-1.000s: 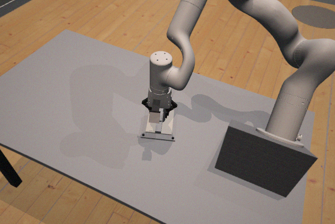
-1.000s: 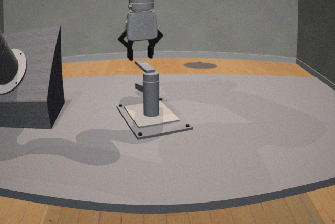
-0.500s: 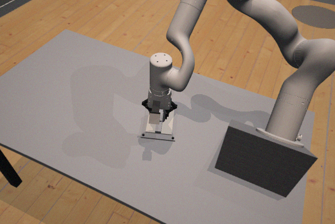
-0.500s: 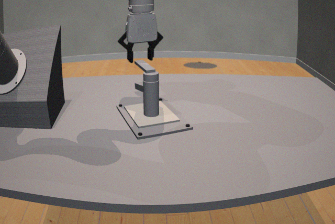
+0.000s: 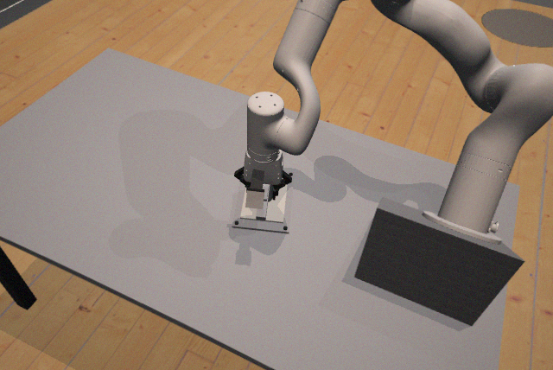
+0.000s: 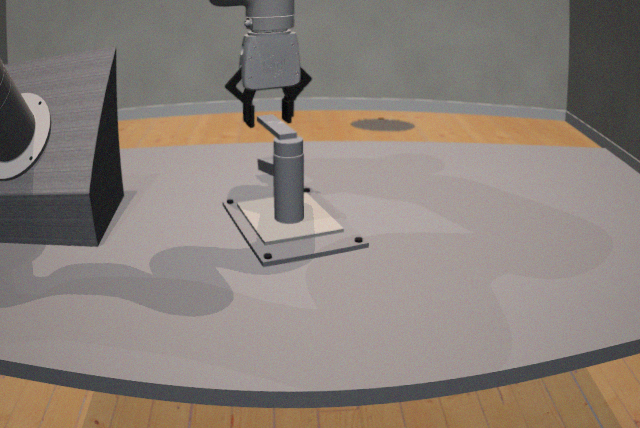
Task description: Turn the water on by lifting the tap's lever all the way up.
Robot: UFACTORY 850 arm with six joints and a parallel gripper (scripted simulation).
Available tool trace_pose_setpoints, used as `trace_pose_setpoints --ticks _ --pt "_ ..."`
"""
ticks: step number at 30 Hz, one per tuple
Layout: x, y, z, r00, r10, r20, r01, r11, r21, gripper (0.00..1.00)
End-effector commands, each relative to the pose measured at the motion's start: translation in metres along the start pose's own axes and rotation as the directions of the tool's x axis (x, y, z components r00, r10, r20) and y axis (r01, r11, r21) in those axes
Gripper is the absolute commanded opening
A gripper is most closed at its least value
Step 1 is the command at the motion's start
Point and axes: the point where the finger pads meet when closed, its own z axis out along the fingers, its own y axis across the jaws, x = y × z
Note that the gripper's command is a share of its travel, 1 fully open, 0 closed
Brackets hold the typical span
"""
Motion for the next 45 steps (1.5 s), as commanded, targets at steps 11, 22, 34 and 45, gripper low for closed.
trace_pose_setpoints --ticks 11,22,34,45 --pt "0.0 0.001 0.01 1.0 0.001 0.0 -0.001 1.0 -0.002 0.68" --pt "0.0 0.001 0.013 1.0 0.001 0.0 -0.001 1.0 -0.002 0.68" --pt "0.0 0.001 0.013 1.0 0.001 0.0 -0.001 1.0 -0.002 0.68" --pt "0.0 0.001 0.013 1.0 0.001 0.0 -0.001 1.0 -0.002 0.0"
